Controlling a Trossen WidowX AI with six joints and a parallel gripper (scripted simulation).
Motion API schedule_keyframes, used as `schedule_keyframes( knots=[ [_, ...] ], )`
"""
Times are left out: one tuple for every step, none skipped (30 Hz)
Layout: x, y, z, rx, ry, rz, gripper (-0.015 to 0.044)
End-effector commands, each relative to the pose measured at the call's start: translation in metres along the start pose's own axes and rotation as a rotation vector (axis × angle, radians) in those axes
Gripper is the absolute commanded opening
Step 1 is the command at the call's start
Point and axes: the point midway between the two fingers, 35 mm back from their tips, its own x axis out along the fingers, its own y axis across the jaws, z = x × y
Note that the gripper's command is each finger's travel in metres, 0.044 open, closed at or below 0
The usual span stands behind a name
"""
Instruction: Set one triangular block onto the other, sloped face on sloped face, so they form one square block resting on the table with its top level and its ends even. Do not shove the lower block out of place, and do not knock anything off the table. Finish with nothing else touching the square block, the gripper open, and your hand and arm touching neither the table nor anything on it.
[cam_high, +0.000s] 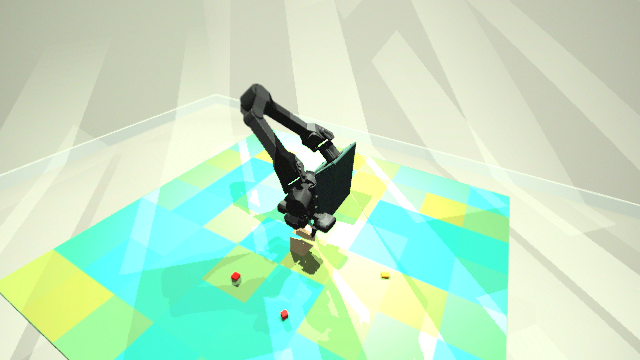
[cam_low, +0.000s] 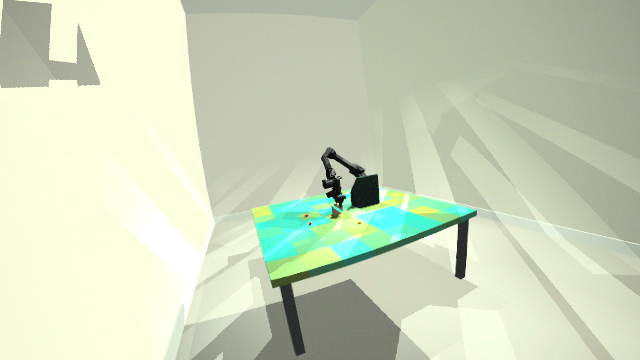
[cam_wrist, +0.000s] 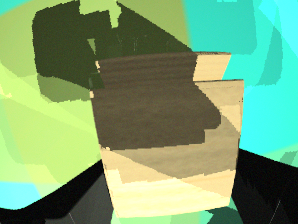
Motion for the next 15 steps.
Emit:
schedule_keyframes(
  knots=[
    [0.0031, -0.0008, 0.0029, 0.001, -0.003, -0.004, 0.0000],
    [0.0037, -0.0008, 0.0032, 0.001, -0.003, -0.004, 0.0000],
    [0.0043, -0.0008, 0.0034, 0.001, -0.003, -0.004, 0.0000],
    [0.0049, -0.0009, 0.0037, 0.001, -0.003, -0.004, 0.0000],
    [0.0055, -0.0009, 0.0039, 0.001, -0.003, -0.004, 0.0000],
    [0.0062, -0.0010, 0.0042, 0.001, -0.002, -0.004, 0.0000],
    [0.0067, -0.0010, 0.0044, 0.001, -0.002, -0.004, 0.0000],
    [0.0072, -0.0010, 0.0047, 0.001, -0.002, -0.004, 0.0000],
    [0.0078, -0.0011, 0.0049, 0.001, -0.002, -0.004, 0.0000],
    [0.0083, -0.0011, 0.0052, 0.001, -0.002, -0.004, 0.0000],
    [0.0088, -0.0012, 0.0054, 0.001, -0.002, -0.004, 0.0000],
    [0.0094, -0.0012, 0.0057, 0.001, -0.002, -0.004, 0.0000],
    [0.0098, -0.0013, 0.0059, 0.001, -0.002, -0.004, 0.0000],
    [0.0100, -0.0013, 0.0060, 0.001, -0.002, -0.004, 0.0000],
    [0.0101, -0.0014, 0.0061, 0.001, -0.002, -0.004, 0.0000]
  ],
)
